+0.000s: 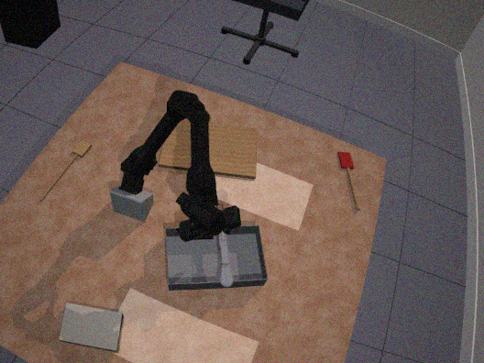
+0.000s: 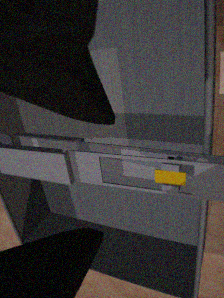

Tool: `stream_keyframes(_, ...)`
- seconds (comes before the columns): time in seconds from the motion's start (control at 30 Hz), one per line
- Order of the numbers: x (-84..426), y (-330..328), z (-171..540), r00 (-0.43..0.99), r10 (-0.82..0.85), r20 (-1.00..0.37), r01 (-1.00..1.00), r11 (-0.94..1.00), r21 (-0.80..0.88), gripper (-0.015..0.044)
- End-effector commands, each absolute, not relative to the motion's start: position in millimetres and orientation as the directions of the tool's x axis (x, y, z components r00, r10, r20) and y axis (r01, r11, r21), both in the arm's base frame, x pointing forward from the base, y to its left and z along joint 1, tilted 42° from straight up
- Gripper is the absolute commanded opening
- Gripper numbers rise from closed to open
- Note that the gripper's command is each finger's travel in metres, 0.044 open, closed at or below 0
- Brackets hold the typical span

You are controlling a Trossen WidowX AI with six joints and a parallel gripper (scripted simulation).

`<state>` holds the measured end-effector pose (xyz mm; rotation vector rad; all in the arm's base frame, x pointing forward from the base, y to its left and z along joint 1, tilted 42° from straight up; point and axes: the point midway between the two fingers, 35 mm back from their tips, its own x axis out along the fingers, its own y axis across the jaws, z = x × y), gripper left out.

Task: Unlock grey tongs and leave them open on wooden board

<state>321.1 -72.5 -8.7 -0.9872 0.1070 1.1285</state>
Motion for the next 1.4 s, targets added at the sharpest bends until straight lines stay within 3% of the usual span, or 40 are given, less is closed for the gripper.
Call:
stream_keyframes(0.0,322,-64,-17,0.462,0.711,-0.530,-0.802,0.078,-0.593,0.0260)
stream_keyframes(1.37,346,-22,-41,0.465,0.717,-0.519,-0.798,0.085,-0.597,0.0260)
